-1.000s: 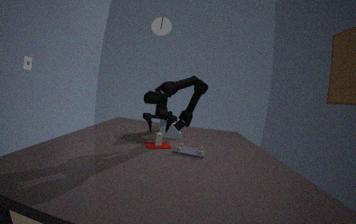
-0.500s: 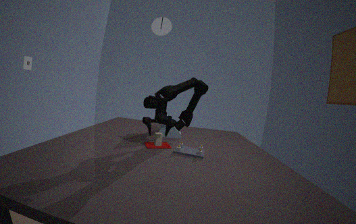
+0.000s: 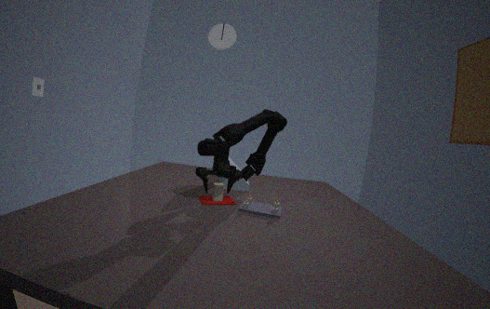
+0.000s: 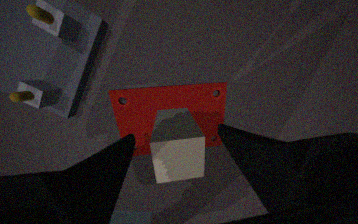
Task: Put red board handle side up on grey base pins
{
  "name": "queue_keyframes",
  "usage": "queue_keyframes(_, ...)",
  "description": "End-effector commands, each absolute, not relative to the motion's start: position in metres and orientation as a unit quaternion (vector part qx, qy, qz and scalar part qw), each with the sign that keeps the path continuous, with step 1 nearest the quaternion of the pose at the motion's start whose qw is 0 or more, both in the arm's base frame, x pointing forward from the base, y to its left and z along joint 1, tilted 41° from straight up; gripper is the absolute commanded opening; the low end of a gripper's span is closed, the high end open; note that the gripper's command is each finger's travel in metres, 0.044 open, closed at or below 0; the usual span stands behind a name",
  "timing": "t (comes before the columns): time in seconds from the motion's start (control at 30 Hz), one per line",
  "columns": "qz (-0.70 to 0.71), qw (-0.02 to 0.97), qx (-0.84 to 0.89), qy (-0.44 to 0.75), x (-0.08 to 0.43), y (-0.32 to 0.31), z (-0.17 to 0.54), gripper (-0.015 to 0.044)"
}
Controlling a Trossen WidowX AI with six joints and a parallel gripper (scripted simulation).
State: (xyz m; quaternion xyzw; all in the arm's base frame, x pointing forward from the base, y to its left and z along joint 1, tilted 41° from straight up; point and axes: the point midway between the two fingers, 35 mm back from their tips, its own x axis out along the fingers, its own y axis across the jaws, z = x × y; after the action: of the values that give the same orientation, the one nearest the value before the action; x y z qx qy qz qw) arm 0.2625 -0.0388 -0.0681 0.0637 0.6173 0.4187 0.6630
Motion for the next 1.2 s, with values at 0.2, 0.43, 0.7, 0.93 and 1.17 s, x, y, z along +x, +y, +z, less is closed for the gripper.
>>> queue_keyframes(0.2, 0.42, 0.66, 0.069, 0.619, 0.259, -0.031, -0.075, 0.0335)
queue_keyframes(0.43, 0.42, 0.66, 0.069, 0.619, 0.259, -0.031, -0.075, 0.0151)
queue_keyframes(0.7, 0.42, 0.66, 0.069, 0.619, 0.259, -0.031, -0.075, 0.0078)
queue_keyframes(0.93, 0.42, 0.66, 0.068, 0.619, 0.263, -0.04, -0.065, 0.0)
queue_keyframes(1.17, 0.419, 0.66, 0.068, 0.619, 0.266, -0.052, -0.053, 0.0)
